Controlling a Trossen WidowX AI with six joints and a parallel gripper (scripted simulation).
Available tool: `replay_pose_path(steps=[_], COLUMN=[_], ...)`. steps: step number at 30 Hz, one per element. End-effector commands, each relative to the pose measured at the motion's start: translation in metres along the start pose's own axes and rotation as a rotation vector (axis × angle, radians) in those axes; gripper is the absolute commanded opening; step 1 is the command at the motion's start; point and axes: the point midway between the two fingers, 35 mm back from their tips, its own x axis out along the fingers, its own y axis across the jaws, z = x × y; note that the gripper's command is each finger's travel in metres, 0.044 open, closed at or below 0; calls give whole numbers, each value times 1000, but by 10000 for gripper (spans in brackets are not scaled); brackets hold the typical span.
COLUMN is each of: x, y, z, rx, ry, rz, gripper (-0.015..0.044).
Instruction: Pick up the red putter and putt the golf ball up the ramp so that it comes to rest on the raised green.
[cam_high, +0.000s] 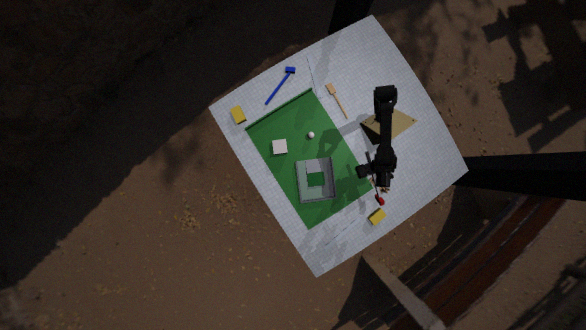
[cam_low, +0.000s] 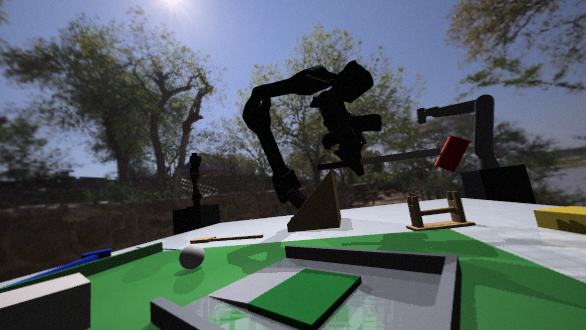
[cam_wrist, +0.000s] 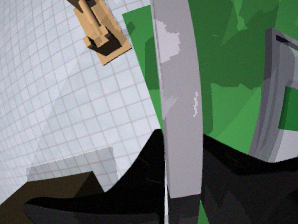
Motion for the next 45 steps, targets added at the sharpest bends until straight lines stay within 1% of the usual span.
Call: replay_pose_path(steps=[1, 13, 23, 32, 42, 45], x=[-8, -32, -48, -59, -68, -69], y=[-11, -46, -64, -67, -58, -56], z=[-21, -95, -163, -225, -291, -300], rx=[111, 561, 958, 1313, 1704, 1760], ry=[6, 36, 59, 77, 92, 94], rz=[-6, -53, -111, -176, -266, -281], gripper=[0, 0, 0, 0, 0, 0])
